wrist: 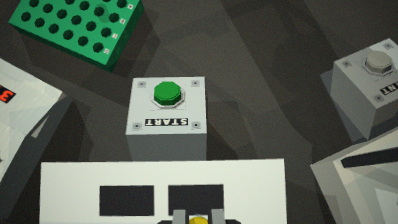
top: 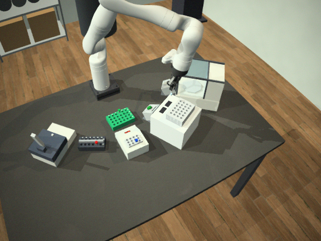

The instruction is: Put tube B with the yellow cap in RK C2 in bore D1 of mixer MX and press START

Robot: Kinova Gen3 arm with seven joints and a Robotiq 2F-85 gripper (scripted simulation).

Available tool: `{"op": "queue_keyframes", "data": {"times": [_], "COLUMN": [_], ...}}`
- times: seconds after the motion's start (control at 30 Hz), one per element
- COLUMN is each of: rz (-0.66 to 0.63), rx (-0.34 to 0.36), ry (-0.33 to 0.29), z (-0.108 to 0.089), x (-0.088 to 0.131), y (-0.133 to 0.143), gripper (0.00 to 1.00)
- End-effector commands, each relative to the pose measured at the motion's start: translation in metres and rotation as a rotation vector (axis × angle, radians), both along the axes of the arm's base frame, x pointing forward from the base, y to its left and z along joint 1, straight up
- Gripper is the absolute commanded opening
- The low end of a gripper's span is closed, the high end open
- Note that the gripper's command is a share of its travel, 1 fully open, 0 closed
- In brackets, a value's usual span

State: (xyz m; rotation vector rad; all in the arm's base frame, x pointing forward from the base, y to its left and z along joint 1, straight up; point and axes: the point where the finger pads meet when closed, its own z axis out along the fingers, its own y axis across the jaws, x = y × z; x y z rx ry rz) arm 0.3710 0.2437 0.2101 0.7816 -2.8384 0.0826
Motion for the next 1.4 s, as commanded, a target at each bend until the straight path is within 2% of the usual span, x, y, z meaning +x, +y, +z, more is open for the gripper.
{"op": "queue_keyframes", "data": {"times": [0.0,1.0,1.37], "rz": [0.003,0.012,0.004], "rx": [-0.009,-0.008,0.001], "ry": [0.004,0.004,0.005], "z": [-0.002,-0.002,-0.001], "x": [0.009,0.075,0.075], "y": [0.008,0.063,0.066], "gripper": [0.1,0.1,0.1]}}
